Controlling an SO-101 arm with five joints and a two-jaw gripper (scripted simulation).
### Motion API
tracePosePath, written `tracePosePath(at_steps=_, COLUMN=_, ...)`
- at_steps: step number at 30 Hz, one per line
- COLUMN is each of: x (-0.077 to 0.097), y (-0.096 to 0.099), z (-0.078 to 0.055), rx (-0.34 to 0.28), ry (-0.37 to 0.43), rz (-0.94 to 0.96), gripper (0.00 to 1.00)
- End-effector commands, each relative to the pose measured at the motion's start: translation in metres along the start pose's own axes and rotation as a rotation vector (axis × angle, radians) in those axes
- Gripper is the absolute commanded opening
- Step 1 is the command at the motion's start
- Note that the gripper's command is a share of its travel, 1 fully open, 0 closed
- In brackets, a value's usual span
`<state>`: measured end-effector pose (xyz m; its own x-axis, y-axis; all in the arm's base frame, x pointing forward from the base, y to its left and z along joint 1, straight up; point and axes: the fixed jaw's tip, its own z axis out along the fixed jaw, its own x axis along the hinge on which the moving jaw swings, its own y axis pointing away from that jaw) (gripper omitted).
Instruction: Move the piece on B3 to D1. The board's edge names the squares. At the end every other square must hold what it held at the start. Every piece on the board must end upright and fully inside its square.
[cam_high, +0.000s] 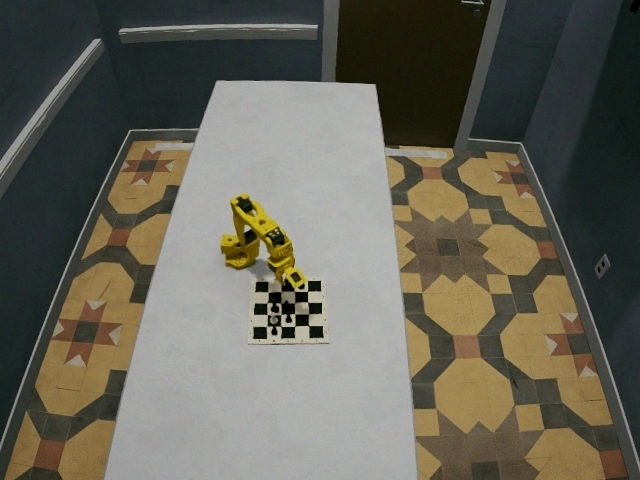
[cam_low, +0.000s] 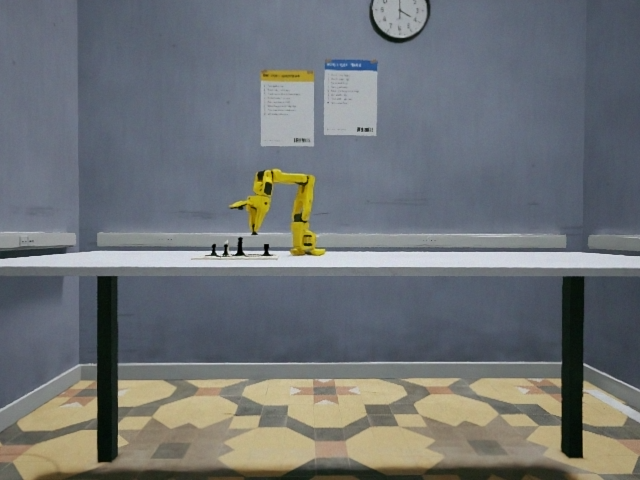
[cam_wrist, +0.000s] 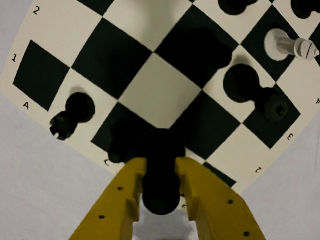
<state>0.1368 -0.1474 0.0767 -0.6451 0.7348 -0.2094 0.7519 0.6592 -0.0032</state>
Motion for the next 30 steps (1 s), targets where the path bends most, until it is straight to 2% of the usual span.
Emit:
tracePosePath(at_steps=1, x=0.026, y=-0.006, z=-0.01, rx=0.008, ry=-0.071, rz=0.024, gripper=0.0)
tracePosePath(at_steps=3, x=0.026, y=-0.006, z=-0.01, rx=0.008, ry=-0.071, rz=0.024, gripper=0.0)
tracePosePath(at_steps=6, x=0.04, y=-0.008, z=-0.013, rx=0.012, ry=-0.069, rz=0.038, gripper=0.0)
tracePosePath(at_steps=9, x=0.047, y=-0.008, z=-0.014, rx=0.015, ry=-0.068, rz=0.046, gripper=0.0)
tracePosePath(at_steps=30, x=0.052, y=-0.007, z=-0.014, rx=0.013, ry=-0.068, rz=0.038, gripper=0.0)
